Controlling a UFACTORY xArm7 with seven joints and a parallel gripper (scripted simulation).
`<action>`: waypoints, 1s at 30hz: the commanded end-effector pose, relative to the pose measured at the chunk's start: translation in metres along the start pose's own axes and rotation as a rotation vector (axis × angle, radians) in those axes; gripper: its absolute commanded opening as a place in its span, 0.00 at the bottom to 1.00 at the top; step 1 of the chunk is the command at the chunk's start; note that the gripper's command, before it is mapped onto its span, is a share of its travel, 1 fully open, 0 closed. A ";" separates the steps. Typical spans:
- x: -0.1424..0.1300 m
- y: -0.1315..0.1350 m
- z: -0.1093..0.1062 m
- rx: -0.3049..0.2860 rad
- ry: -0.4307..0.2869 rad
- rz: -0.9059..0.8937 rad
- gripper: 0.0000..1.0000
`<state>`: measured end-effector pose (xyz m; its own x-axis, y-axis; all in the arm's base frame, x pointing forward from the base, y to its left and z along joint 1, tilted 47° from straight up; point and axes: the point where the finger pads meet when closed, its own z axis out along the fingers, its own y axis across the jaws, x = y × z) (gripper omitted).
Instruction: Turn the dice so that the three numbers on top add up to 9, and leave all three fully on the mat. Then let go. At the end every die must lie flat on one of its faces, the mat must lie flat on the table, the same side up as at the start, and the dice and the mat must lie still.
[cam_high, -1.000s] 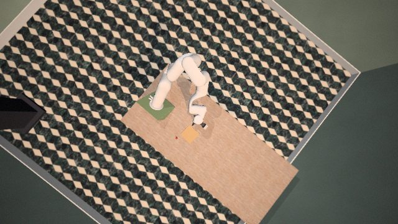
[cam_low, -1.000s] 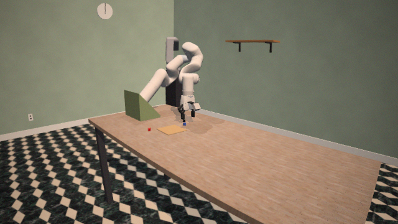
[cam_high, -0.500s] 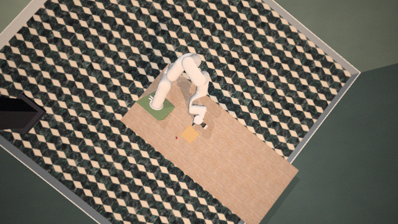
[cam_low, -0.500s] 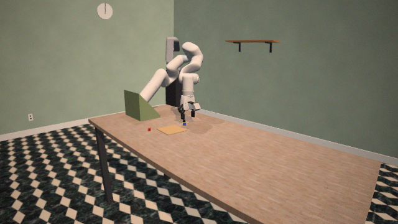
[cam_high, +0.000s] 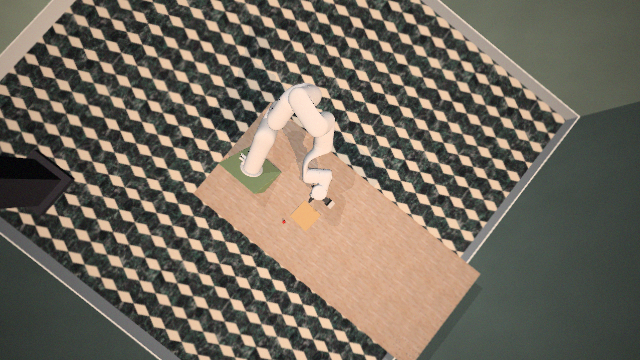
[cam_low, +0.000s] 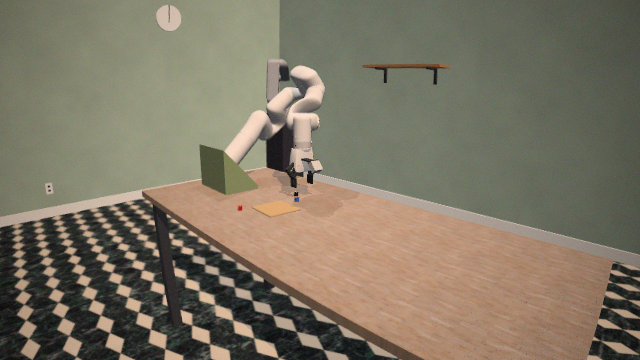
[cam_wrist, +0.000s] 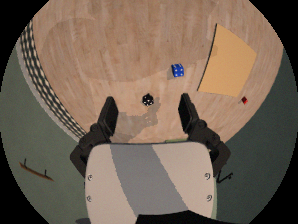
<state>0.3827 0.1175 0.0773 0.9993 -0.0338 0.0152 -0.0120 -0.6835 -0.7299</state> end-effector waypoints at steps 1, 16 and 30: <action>0.001 0.000 -0.025 -0.001 0.004 0.000 1.00; 0.001 0.000 -0.094 -0.001 0.004 0.000 1.00; 0.018 0.036 -0.086 -0.001 0.004 -0.142 1.00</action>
<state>0.3857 0.0421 0.1287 0.9984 0.0033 0.0571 0.0436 -0.6904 -0.7222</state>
